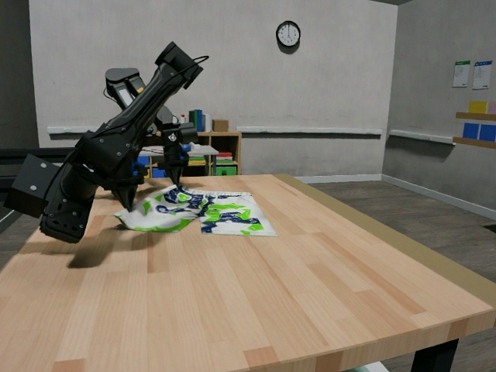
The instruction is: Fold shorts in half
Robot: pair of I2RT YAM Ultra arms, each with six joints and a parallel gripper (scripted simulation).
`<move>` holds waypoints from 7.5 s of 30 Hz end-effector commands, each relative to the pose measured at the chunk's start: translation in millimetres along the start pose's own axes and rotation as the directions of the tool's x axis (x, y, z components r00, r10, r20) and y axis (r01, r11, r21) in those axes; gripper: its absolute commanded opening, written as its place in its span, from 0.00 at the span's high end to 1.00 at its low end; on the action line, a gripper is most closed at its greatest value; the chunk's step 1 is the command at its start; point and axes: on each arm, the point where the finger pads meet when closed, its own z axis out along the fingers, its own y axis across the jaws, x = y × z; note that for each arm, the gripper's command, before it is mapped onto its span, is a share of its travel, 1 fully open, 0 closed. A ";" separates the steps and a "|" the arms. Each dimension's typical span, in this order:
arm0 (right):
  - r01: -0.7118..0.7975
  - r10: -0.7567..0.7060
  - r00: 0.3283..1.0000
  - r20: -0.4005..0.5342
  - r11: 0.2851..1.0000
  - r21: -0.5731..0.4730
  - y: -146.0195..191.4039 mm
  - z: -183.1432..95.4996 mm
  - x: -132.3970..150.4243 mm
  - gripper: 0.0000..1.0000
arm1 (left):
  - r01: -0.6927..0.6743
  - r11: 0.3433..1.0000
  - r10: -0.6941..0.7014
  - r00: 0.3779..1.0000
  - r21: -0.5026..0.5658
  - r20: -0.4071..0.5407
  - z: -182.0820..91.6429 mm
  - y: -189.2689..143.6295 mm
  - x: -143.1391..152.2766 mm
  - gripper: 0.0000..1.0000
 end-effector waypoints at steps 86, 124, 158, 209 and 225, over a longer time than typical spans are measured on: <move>0.182 -0.171 0.979 0.112 0.979 -0.094 -168.8 -99.7 -32.8 1.00 | 0.103 0.989 -0.099 0.994 -0.110 0.044 -32.9 -92.6 -28.0 1.00; 0.233 -0.226 0.963 0.145 0.972 -0.036 -228.3 -104.4 -41.1 1.00 | 0.187 0.980 -0.180 0.979 -0.069 0.094 -67.7 -149.4 -37.3 1.00; 0.241 -0.233 0.959 0.162 0.970 -0.028 -263.8 -78.7 -55.6 1.00 | 0.260 0.958 -0.251 0.965 -0.123 0.081 -36.6 -186.9 -53.0 1.00; 0.365 -0.364 0.931 0.035 0.916 -0.165 -329.6 28.9 -65.1 1.00 | 0.364 0.930 -0.359 0.929 -0.056 0.091 9.3 -256.3 -76.4 1.00; 0.376 -0.371 0.926 0.066 0.918 -0.128 -359.6 55.4 -78.4 1.00 | 0.364 0.926 -0.357 0.930 -0.094 0.086 32.1 -270.4 -70.6 1.00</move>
